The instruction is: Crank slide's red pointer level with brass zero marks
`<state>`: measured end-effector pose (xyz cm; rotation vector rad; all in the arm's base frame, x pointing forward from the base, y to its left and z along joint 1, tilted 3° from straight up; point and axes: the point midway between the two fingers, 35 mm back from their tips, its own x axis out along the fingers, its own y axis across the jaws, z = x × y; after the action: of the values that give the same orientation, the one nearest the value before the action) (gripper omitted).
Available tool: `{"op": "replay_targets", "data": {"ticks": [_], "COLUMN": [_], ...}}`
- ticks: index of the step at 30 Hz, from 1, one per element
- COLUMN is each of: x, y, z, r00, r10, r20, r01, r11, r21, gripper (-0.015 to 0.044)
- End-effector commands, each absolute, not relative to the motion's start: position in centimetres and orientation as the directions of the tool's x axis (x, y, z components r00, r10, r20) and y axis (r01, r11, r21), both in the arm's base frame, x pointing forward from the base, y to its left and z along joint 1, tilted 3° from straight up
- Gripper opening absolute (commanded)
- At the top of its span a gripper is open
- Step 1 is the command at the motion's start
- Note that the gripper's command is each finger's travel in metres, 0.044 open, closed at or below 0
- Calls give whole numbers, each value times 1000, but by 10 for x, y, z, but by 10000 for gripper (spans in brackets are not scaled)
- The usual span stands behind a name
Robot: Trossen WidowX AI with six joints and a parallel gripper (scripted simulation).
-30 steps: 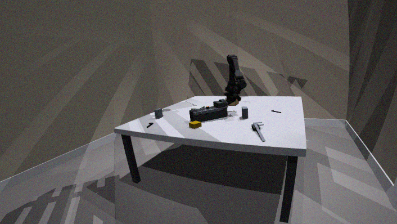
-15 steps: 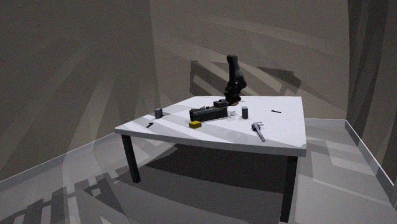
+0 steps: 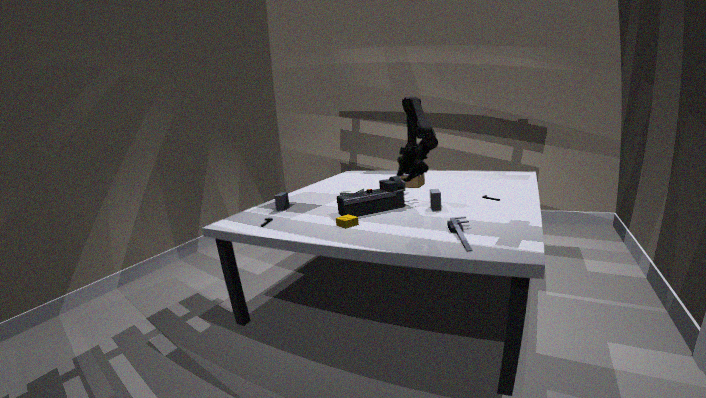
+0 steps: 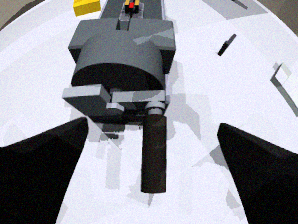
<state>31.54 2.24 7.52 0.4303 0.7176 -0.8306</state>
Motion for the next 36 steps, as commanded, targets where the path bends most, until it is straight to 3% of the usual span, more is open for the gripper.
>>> {"op": "replay_targets", "data": {"ticks": [1,14,25,36], "x": [315,311,338,371], "y": [21,17,-8,-50], "z": [92,169,157,156], "r00": [471,468,476,571], "r10": [-513,-513,-383,-226], "r20": [-718,-720,-792,-789], "r01": [788,788,702,514], "r11": [610,610,708,848], "r21": [81,78,80,130], "gripper": [440,440,440,440]}}
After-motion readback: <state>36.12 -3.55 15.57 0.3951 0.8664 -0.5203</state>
